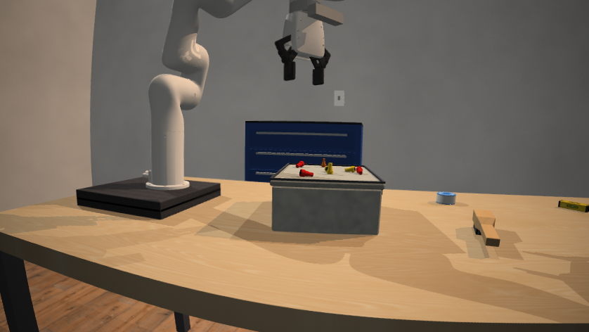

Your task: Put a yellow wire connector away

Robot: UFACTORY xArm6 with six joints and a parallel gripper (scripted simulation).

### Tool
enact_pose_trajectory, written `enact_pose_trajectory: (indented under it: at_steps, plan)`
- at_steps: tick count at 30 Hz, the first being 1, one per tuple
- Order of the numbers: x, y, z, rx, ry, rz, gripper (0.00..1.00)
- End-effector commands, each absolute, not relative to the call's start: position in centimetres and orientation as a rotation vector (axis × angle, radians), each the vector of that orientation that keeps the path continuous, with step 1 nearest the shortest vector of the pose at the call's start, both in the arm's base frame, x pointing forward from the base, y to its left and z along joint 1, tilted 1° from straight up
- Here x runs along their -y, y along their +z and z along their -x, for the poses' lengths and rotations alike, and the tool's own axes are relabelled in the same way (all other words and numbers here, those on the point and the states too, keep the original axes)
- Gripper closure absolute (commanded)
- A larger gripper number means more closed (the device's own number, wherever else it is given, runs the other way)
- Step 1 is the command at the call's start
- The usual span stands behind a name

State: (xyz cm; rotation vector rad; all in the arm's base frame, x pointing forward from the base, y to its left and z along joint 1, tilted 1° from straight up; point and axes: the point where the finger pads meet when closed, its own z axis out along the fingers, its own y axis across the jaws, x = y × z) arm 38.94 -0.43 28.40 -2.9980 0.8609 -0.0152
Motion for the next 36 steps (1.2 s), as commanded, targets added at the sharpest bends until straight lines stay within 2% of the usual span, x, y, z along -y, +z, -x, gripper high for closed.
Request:
enact_pose_trajectory:
  at_steps: [1,21,34,35,36]
  plan:
    - [0.0,28.2,-40.2,-1.148,-0.01,2.915,0.0]
    - [-1.6,26.9,-43.9,-1.932,-0.006,2.464,0.0]
    - [-1.8,26.7,-44.3,-2.015,-0.005,2.396,0.0]
    - [-1.8,26.7,-44.3,-2.015,-0.005,2.396,1.0]
    - [-1.8,26.7,-44.3,-2.015,-0.005,2.396,1.0]
